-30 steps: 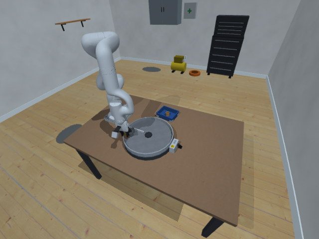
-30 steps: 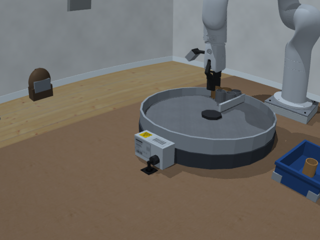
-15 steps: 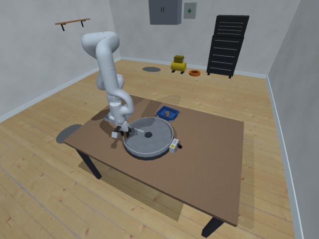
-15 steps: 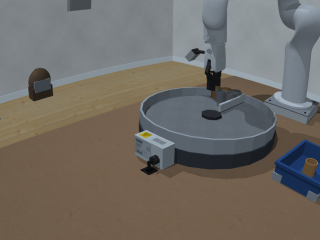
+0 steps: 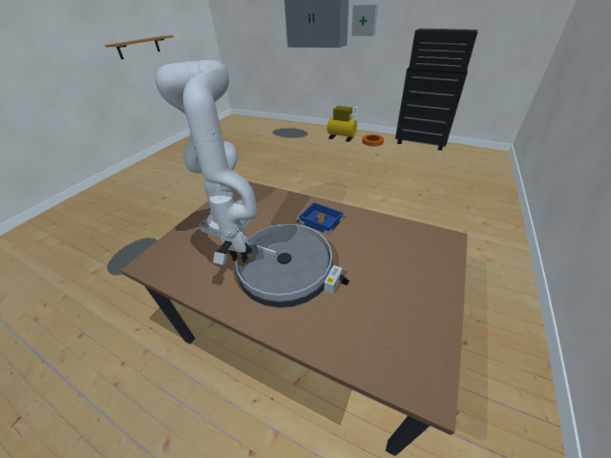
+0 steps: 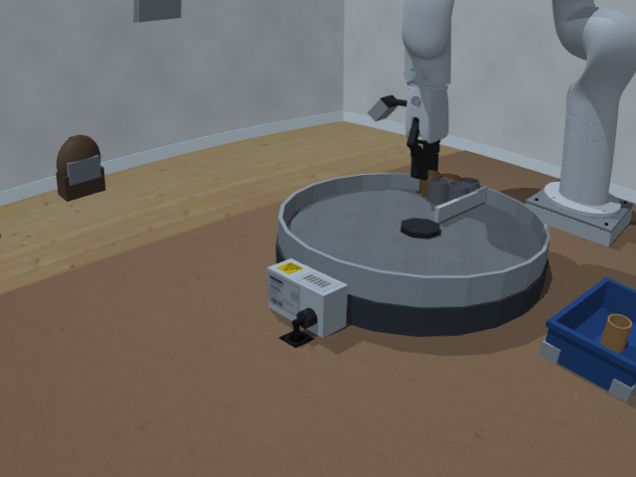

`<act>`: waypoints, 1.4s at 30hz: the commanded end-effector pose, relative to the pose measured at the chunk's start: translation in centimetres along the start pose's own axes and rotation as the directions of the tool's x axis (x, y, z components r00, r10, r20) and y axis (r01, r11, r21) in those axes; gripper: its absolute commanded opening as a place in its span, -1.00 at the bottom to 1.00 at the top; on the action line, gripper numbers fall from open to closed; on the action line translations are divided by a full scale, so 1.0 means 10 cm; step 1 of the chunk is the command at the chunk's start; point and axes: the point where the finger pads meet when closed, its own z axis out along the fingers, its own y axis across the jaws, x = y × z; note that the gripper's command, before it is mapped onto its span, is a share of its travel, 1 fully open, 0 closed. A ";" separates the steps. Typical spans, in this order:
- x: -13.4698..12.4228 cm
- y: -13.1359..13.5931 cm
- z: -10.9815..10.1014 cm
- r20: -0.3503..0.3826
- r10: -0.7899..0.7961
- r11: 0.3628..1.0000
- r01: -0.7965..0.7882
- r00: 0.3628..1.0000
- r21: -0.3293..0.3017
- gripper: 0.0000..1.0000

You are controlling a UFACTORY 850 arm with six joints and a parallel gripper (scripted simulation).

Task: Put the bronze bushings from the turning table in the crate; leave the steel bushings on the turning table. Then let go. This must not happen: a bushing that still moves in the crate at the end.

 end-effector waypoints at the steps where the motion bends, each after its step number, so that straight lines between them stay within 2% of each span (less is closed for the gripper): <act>1: 0.01 -0.01 -0.06 -0.001 0.000 1.000 0.000 1.000 0.001 -1.00; 5: 0.01 -0.01 -0.19 -0.001 0.000 1.000 0.000 1.000 0.001 -1.00; 10: 0.01 0.00 -0.47 -0.001 0.000 1.000 0.000 1.000 0.001 -1.00; 12: 0.01 0.00 -0.47 -0.001 0.000 1.000 0.000 1.000 0.001 -1.00; 17: 0.00 0.00 -0.65 -0.001 0.000 1.000 0.000 1.000 0.001 -1.00; 35: 0.00 -0.01 -0.67 -0.001 -0.002 1.000 0.002 1.000 0.001 -1.00; 42: -0.18 -0.11 -0.67 -0.001 -0.050 0.999 0.050 0.999 0.000 -1.00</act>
